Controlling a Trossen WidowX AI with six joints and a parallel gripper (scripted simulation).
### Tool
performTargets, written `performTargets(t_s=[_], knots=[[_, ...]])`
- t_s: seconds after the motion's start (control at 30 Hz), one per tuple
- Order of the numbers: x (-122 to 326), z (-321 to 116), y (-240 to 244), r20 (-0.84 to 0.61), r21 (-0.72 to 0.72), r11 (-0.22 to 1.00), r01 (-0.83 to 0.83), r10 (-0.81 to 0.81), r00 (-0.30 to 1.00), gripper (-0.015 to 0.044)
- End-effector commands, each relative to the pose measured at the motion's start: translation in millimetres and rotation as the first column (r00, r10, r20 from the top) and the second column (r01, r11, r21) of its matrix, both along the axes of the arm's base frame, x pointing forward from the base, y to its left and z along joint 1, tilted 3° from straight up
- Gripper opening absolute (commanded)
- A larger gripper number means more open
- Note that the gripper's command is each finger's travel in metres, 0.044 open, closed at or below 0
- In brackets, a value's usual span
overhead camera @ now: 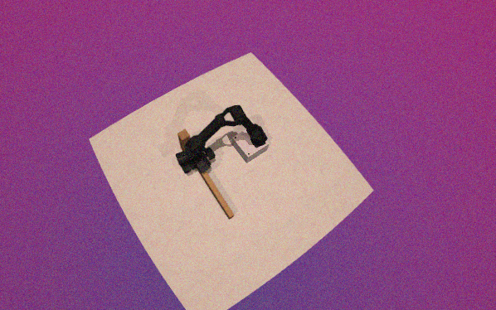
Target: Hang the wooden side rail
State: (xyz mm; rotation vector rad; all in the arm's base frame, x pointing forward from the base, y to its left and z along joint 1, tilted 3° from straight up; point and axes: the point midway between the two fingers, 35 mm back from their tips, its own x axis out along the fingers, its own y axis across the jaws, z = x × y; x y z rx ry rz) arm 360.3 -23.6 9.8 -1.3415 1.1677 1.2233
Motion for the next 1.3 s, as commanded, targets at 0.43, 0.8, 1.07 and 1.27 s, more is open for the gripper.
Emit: performTargets(t_s=[0.43, 0.8, 1.07, 1.27], knots=[[2.2, 3.0, -2.1, 0.008, 0.0, 1.0, -0.002, 0.002, 1.0, 0.0], [2.2, 2.7, -3.3, 0.008, 0.0, 1.0, -0.002, 0.002, 1.0, 0.0], [2.5, 2.1, -4.2, 0.008, 0.0, 1.0, -0.002, 0.002, 1.0, 0.0], [2.4, 1.7, -4.9, 0.008, 0.0, 1.0, -0.002, 0.002, 1.0, 0.0]])
